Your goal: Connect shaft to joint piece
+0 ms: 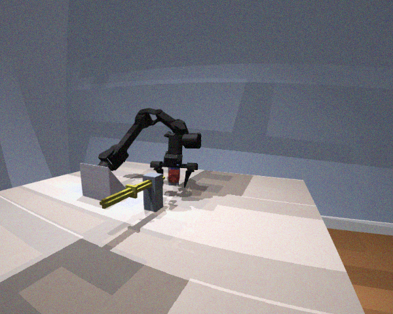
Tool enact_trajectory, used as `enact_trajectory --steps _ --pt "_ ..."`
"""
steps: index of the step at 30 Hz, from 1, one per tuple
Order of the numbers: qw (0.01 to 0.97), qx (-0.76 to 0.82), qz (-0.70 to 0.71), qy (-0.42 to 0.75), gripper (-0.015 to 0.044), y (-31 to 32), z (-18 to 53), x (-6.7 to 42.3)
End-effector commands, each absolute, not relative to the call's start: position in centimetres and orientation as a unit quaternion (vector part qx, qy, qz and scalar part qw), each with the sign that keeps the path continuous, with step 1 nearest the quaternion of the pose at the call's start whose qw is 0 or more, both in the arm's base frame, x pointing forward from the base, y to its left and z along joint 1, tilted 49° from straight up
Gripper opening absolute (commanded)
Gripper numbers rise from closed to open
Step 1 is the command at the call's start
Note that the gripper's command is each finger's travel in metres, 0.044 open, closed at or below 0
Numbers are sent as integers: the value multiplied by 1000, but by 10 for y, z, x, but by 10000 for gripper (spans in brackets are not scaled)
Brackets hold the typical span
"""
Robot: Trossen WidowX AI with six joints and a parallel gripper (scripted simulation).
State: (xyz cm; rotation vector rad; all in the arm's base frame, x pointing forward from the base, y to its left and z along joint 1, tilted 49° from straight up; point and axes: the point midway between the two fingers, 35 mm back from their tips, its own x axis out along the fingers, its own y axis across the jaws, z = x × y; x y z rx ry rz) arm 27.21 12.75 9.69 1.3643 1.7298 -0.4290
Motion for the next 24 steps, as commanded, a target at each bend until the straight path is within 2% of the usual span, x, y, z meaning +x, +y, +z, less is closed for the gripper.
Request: enact_trajectory --steps 1,6,19,24 --pt "434 548 -172 694 440 128 97 272" --pt "427 545 -168 702 440 127 96 271" --pt "280 564 -53 775 440 108 107 273" --pt "266 577 -39 771 440 106 109 276"
